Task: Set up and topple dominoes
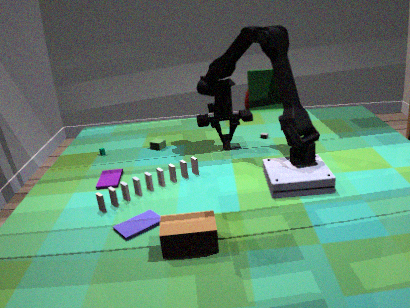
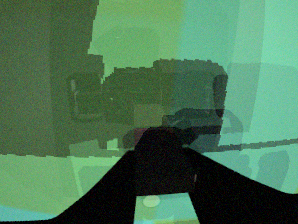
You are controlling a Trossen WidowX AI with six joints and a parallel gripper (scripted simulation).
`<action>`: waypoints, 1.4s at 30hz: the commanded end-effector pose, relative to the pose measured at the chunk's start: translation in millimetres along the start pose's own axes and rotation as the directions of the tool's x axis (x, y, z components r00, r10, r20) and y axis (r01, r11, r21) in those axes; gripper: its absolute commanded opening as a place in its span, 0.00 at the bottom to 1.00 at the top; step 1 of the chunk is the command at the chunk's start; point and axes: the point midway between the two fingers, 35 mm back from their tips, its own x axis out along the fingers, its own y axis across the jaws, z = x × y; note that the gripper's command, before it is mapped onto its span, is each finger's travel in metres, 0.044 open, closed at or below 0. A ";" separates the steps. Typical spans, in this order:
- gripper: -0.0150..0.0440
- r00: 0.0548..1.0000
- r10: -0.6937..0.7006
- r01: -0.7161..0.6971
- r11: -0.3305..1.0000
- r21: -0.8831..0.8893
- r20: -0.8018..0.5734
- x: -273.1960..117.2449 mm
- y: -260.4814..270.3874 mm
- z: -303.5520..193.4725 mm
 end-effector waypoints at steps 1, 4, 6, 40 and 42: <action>0.44 1.000 0.004 -0.005 1.000 0.003 0.011 -32.5 4.0 6.4; 0.44 1.000 0.005 -0.005 1.000 0.001 0.010 -78.8 4.8 6.8; 0.44 1.000 0.006 -0.006 1.000 0.001 0.009 -109.9 2.8 3.5; 0.44 1.000 0.012 0.004 -0.465 -0.885 -0.002 -131.0 87.0 -146.3; 0.44 1.000 0.012 0.004 -0.465 -0.885 -0.002 -131.0 87.0 -146.3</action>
